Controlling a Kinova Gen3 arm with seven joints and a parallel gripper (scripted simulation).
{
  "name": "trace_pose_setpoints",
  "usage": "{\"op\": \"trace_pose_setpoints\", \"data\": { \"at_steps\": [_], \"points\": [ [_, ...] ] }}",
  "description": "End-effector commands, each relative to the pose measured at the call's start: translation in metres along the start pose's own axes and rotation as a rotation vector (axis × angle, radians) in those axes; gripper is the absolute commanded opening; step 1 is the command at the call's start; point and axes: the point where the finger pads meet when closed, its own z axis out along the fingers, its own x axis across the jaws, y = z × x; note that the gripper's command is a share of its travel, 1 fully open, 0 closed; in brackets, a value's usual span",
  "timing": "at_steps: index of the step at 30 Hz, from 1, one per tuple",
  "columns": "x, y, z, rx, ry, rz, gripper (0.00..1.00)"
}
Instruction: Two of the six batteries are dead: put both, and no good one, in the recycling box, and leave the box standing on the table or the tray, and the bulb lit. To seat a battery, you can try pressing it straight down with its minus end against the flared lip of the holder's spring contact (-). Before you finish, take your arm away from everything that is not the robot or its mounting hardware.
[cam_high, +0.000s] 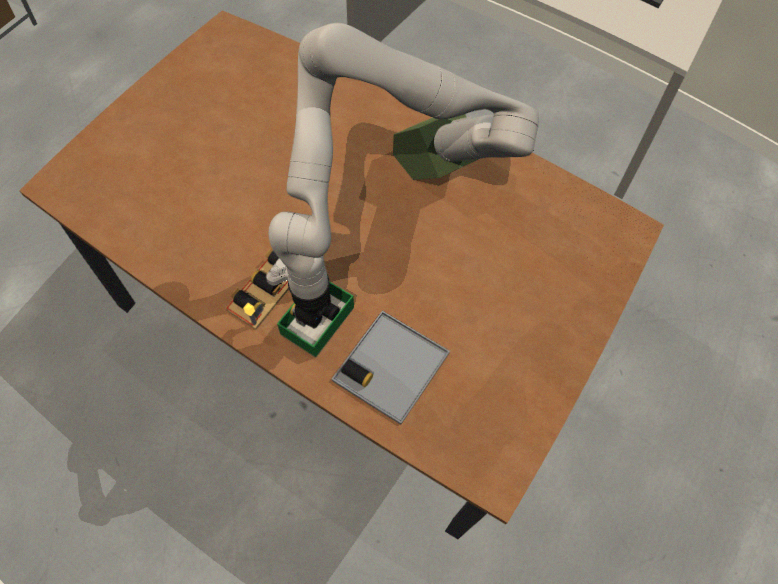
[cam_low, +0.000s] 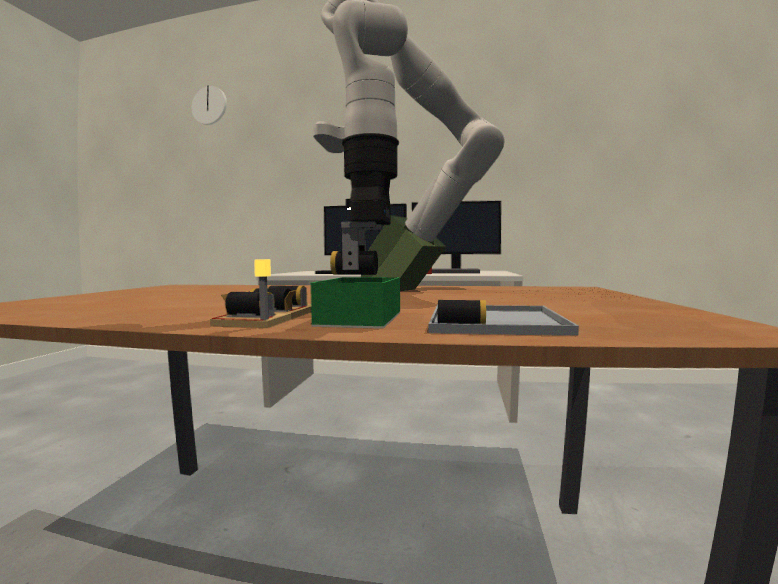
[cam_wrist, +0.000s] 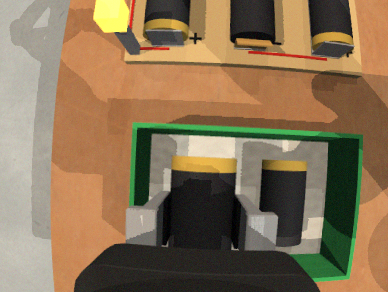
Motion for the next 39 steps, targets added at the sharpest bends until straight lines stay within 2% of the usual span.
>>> {"op": "trace_pose_setpoints", "data": {
  "at_steps": [1, 27, 32, 39],
  "points": [
    [-0.001, 0.0, -0.001, 0.001, -0.002, 0.0, 0.57],
    [-0.001, 0.0, 0.001, 0.001, -0.002, 0.0, 0.57],
    [-0.001, 0.0, 0.015, 0.001, -0.002, 0.0, 0.57],
    [-0.001, 0.0, 0.047, 0.001, -0.002, 0.0, 0.57]
  ]
}}
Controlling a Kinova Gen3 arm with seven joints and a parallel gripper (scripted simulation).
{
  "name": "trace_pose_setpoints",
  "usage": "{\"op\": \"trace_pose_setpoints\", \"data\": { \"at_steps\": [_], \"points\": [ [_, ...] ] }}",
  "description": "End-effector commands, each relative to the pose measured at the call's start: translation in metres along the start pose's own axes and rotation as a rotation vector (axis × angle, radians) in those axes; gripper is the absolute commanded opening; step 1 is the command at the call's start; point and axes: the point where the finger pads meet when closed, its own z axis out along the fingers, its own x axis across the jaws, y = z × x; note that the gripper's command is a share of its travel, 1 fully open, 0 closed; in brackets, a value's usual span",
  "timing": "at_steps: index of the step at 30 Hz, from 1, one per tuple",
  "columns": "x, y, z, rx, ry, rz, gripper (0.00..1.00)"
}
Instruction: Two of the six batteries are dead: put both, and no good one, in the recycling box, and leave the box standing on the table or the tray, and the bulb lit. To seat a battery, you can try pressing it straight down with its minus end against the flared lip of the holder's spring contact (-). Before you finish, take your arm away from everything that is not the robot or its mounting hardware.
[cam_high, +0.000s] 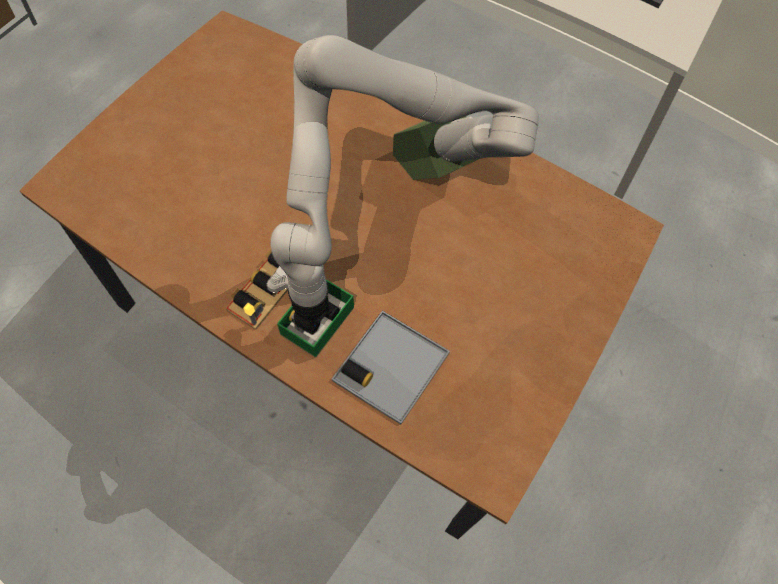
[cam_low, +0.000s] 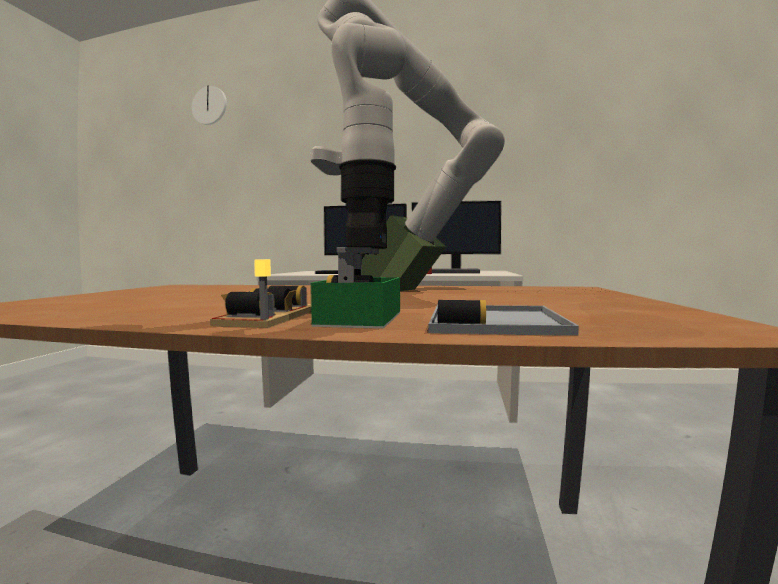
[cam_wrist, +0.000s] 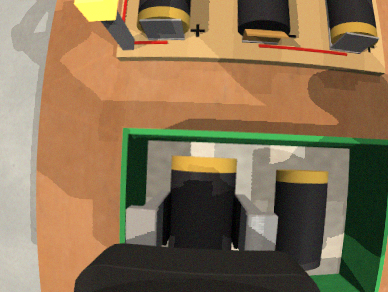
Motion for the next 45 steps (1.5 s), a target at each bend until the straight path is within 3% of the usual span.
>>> {"op": "trace_pose_setpoints", "data": {
  "at_steps": [1, 9, 22, 23, 45],
  "points": [
    [0.002, 0.006, 0.016, -0.009, 0.011, -0.006, 0.57],
    [0.003, 0.006, 0.029, -0.009, 0.011, -0.006, 0.57],
    [0.003, 0.006, 0.03, -0.009, 0.011, -0.006, 0.57],
    [0.003, 0.006, 0.03, -0.009, 0.011, -0.006, 0.9],
    [0.003, 0.006, 0.029, -0.009, 0.011, -0.006, 0.9]
  ]
}}
